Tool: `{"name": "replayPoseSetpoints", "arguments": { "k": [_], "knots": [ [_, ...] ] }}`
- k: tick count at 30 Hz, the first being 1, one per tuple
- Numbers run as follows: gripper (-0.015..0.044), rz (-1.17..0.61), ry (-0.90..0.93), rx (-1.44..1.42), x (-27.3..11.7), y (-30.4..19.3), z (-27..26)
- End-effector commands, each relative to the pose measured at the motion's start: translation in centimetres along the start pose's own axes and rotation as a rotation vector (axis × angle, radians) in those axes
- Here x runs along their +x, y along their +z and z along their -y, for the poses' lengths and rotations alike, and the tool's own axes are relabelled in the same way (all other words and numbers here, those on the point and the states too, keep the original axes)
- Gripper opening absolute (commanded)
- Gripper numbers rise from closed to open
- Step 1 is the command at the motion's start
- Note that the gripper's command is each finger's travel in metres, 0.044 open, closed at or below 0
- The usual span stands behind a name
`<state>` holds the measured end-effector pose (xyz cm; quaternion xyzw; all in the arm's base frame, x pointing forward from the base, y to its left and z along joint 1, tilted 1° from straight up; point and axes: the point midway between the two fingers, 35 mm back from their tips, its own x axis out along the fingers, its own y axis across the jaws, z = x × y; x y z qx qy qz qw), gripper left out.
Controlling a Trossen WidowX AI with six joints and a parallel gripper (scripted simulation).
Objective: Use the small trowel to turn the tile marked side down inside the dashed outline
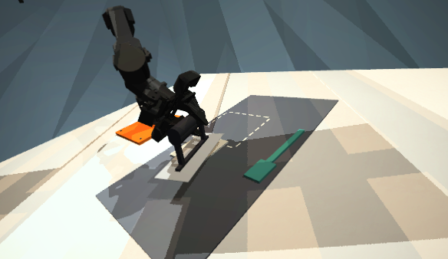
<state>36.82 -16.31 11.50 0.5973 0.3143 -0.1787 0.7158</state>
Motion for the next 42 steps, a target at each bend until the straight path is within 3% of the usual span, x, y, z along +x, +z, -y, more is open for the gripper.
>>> {"name": "replayPoseSetpoints", "arguments": {
  "k": [1, 15, 42],
  "knots": [
    [0.0000, 0.085, 0.011, 0.053, -1.7, 2.2, 1.1],
    [0.0000, 0.321, 0.016, 0.240, -6.8, 7.9, 6.3],
    [0.0000, 0.324, 0.015, 0.242, -4.8, 8.2, 8.9]
  ]
}}
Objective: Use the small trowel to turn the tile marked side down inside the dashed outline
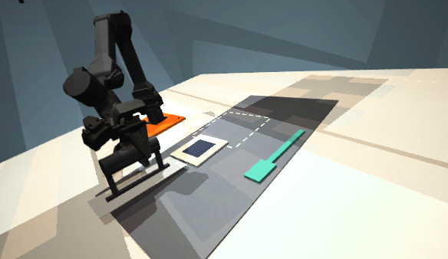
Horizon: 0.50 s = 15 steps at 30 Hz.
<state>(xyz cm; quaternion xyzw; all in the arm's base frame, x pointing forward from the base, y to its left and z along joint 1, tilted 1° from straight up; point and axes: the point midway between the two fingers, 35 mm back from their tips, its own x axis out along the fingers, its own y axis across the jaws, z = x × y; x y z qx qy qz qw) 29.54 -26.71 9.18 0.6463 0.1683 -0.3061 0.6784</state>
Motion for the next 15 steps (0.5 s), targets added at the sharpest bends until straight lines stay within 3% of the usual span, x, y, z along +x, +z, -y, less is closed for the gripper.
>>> {"name": "replayPoseSetpoints", "arguments": {
  "k": [1, 15],
  "knots": [
    [0.0000, 0.000, 0.007, -0.005, 0.4, 0.0, 0.4],
    [0.0000, -0.001, 0.006, -0.005, 0.7, -1.2, 0.7]
  ]
}}
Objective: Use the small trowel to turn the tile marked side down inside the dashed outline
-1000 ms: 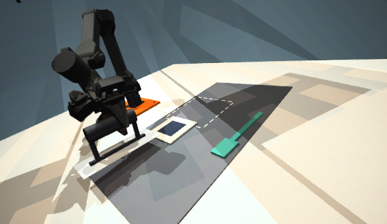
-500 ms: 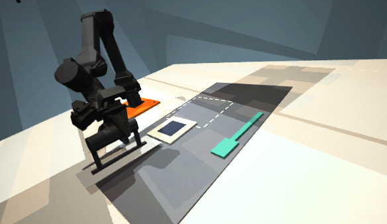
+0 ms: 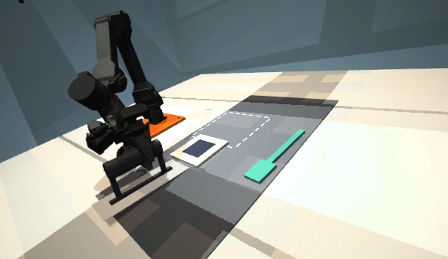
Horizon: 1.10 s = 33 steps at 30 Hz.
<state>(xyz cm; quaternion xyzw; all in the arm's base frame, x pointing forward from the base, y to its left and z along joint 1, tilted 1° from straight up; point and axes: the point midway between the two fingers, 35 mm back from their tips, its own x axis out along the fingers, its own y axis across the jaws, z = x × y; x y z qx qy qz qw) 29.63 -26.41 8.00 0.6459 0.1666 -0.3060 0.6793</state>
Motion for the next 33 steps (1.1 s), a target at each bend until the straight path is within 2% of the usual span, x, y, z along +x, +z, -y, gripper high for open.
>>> {"name": "replayPoseSetpoints", "arguments": {
  "k": [1, 33],
  "knots": [
    [0.0000, -0.003, 0.003, -0.004, 0.0, -0.9, -0.2],
    [0.0000, -0.022, 0.004, 0.019, -0.5, -4.9, -0.6]
  ]
}}
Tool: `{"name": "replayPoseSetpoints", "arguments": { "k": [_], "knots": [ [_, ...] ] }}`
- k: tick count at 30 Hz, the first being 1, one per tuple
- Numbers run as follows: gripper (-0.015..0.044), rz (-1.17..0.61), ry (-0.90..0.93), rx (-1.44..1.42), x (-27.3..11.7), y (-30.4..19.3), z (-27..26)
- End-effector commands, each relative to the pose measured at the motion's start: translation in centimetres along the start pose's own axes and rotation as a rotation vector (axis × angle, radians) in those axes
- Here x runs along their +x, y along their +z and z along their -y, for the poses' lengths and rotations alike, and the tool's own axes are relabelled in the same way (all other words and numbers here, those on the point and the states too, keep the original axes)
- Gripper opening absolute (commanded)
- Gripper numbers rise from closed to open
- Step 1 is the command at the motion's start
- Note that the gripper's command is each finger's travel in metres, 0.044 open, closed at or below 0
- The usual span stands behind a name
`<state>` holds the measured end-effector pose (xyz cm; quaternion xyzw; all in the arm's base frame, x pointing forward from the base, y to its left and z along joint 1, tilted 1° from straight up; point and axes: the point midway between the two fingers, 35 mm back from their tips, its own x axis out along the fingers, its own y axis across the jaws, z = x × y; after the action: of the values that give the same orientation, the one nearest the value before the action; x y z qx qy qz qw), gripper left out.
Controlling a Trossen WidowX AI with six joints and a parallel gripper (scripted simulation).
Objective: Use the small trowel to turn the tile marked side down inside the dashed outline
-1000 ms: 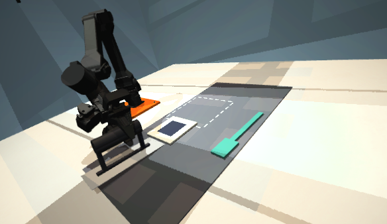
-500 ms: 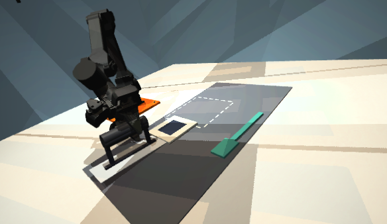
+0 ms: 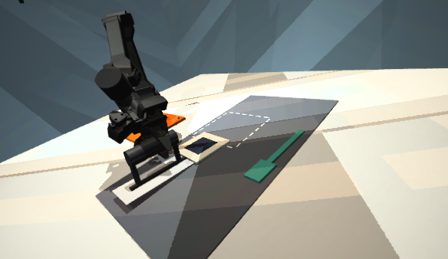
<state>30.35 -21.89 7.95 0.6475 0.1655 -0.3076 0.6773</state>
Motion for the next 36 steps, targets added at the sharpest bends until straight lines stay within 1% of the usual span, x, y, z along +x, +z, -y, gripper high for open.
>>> {"name": "replayPoseSetpoints", "arguments": {
  "k": [1, 5, 19, 27, 36],
  "knots": [
    [0.0000, -0.037, 0.005, 0.028, -0.3, -0.2, -0.5],
    [0.0000, -0.070, 0.005, 0.067, -1.2, -0.1, -1.5],
    [0.0000, -0.075, 0.006, 0.073, -3.3, -1.9, -4.0],
    [0.0000, -0.076, 0.006, 0.075, -4.5, -4.4, -5.3],
    [0.0000, -0.078, 0.006, 0.077, -4.8, -7.7, -5.7]
  ]
}}
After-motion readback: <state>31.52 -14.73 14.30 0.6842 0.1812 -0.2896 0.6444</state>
